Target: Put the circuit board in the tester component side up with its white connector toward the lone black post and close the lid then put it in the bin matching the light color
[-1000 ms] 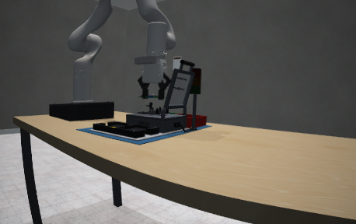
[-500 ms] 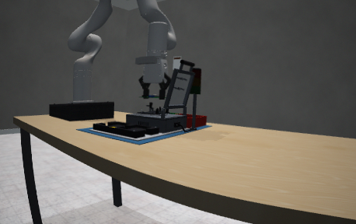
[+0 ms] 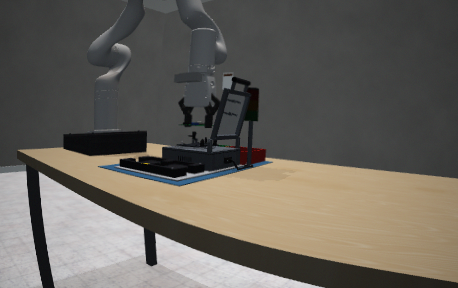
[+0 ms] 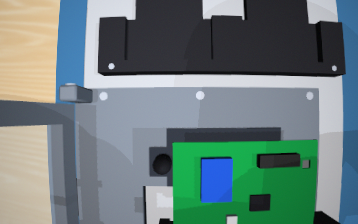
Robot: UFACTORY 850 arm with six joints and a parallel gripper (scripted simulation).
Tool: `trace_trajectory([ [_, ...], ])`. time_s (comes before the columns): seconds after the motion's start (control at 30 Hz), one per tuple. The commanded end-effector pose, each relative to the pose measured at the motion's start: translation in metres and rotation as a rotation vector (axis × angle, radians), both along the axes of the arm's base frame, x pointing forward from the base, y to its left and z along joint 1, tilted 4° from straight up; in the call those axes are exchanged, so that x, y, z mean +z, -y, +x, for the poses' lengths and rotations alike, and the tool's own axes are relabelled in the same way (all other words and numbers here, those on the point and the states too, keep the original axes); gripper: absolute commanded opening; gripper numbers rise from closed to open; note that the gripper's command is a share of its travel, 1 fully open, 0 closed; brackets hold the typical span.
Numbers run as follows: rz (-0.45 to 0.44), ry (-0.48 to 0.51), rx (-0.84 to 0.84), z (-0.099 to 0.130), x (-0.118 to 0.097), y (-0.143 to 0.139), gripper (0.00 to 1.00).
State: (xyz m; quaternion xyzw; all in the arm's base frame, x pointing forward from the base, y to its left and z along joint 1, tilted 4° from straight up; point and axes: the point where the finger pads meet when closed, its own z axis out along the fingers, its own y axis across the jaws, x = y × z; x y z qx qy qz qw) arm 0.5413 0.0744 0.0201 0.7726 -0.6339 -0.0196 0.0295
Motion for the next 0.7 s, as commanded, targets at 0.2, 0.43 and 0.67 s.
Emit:
trace_trajectory([
  [0.2, 0.0, 0.002, 0.0, 0.001, -0.001, 0.0, 0.79],
  [0.43, 0.0, 0.002, 0.0, 0.001, -0.006, 0.0, 0.79],
  [0.67, 0.0, 0.002, 0.0, 0.0, -0.016, 0.0, 0.79],
])
